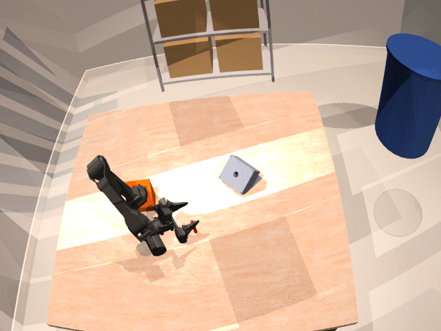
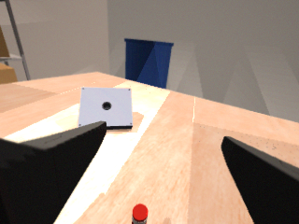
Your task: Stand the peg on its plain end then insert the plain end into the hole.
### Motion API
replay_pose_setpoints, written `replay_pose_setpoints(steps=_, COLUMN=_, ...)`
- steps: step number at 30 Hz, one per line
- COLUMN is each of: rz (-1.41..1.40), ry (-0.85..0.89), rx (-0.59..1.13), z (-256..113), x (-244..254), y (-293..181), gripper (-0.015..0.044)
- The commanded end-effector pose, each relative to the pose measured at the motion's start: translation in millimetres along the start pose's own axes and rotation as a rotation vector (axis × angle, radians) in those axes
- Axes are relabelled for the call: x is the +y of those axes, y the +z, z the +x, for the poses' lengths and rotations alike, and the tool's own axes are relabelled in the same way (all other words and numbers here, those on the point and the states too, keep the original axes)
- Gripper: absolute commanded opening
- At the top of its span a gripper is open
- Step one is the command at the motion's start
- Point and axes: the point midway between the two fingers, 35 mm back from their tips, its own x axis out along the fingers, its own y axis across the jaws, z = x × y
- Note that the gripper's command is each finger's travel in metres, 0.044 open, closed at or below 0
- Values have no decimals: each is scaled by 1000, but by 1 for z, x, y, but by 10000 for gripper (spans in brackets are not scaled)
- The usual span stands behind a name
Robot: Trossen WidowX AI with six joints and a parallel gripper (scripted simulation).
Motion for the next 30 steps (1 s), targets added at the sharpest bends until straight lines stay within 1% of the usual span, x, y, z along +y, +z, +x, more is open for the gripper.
replay_pose_setpoints(steps=1, rz=4, ry=-24, rx=-11, z=-9, x=5, y=45, gripper=440)
replay_pose_setpoints(steps=4, rz=10, ry=-45, rx=-28, z=-16, x=11, y=69, gripper=440)
replay_pose_setpoints(steps=11, rz=29, ry=-39, rx=-17, z=-16, x=12, y=69, gripper=440)
replay_pose_setpoints(steps=20, rz=237, ry=61, rx=168, z=-2, x=15, y=48, gripper=440)
replay_pose_setpoints(steps=30, rz=391, ry=160, rx=429, z=9, x=25, y=24, gripper=440)
